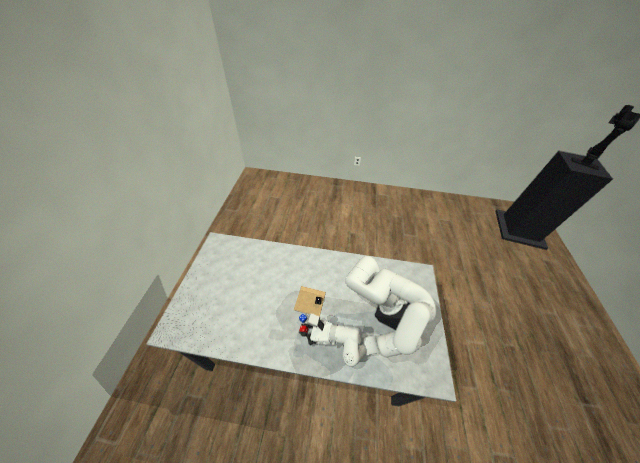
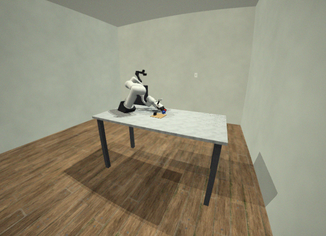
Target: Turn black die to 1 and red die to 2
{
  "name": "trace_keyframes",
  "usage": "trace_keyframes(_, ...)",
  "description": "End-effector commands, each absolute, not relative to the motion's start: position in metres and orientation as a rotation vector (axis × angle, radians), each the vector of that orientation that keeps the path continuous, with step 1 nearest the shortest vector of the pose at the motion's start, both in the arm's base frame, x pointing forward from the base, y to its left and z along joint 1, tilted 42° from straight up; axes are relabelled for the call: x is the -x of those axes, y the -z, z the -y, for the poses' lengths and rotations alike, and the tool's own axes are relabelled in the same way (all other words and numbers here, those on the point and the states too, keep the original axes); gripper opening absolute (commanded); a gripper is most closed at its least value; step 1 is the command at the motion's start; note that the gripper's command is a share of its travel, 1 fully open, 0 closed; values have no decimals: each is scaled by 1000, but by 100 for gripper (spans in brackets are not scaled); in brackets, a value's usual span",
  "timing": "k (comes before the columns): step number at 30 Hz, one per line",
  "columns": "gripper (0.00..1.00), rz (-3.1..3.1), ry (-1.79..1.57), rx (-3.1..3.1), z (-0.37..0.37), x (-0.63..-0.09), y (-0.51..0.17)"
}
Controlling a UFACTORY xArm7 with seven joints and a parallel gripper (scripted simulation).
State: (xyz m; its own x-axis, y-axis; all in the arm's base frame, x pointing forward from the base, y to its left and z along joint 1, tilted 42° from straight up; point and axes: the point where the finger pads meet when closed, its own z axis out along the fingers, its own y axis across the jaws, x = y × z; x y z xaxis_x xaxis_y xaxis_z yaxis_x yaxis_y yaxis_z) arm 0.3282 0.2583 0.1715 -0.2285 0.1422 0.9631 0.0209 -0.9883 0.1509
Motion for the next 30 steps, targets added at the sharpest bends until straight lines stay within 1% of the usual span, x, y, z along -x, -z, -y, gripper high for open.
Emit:
trace_keyframes(1,27,-200,-2397,-1901,-259,-328,-172)
trace_keyframes(2,27,-200,-2397,-1901,-259,-328,-172)
trace_keyframes(3,31,-200,-2397,-1901,-259,-328,-172)
trace_keyframes(7,31,-200,-2397,-1901,-259,-328,-172)
trace_keyframes(8,35,-200,-2397,-1901,-259,-328,-172)
trace_keyframes(10,35,-200,-2397,-1901,-259,-328,-172)
trace_keyframes(11,39,-200,-2397,-1901,-259,-328,-172)
trace_keyframes(13,39,-200,-2397,-1901,-259,-328,-172)
trace_keyframes(14,43,-200,-2397,-1901,-259,-328,-172)
trace_keyframes(16,43,-200,-2397,-1901,-259,-328,-172)
trace_keyframes(17,47,-200,-2397,-1901,-259,-328,-172)
trace_keyframes(30,47,-200,-2397,-1901,-259,-328,-172)
